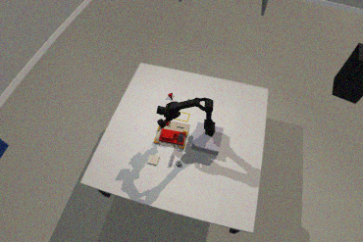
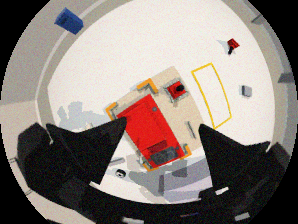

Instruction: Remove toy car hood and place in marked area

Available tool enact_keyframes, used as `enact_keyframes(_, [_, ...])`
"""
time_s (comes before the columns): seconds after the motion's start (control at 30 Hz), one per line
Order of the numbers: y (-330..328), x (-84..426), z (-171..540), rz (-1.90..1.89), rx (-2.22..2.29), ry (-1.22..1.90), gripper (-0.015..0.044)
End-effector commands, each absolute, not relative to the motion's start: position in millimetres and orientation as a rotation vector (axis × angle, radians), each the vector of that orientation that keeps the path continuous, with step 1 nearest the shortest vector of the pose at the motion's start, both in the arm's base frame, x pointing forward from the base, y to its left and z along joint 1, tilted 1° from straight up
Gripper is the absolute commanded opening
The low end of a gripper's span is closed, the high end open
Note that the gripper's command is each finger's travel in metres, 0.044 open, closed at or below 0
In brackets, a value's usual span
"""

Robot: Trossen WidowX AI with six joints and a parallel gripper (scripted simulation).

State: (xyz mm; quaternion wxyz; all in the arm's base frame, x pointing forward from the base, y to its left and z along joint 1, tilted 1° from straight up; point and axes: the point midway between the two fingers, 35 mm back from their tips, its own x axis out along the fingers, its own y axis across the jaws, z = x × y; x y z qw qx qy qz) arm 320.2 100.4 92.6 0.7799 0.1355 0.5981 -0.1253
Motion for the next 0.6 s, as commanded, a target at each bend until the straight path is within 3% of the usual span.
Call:
enact_keyframes(0.0, [159.2, 304.3, 66.9, 0.219, -0.190, 1.543, 0.0440])
enact_keyframes(0.57, [157.2, 304.3, 65.5, 0.219, -0.190, 1.543, 0.0440])
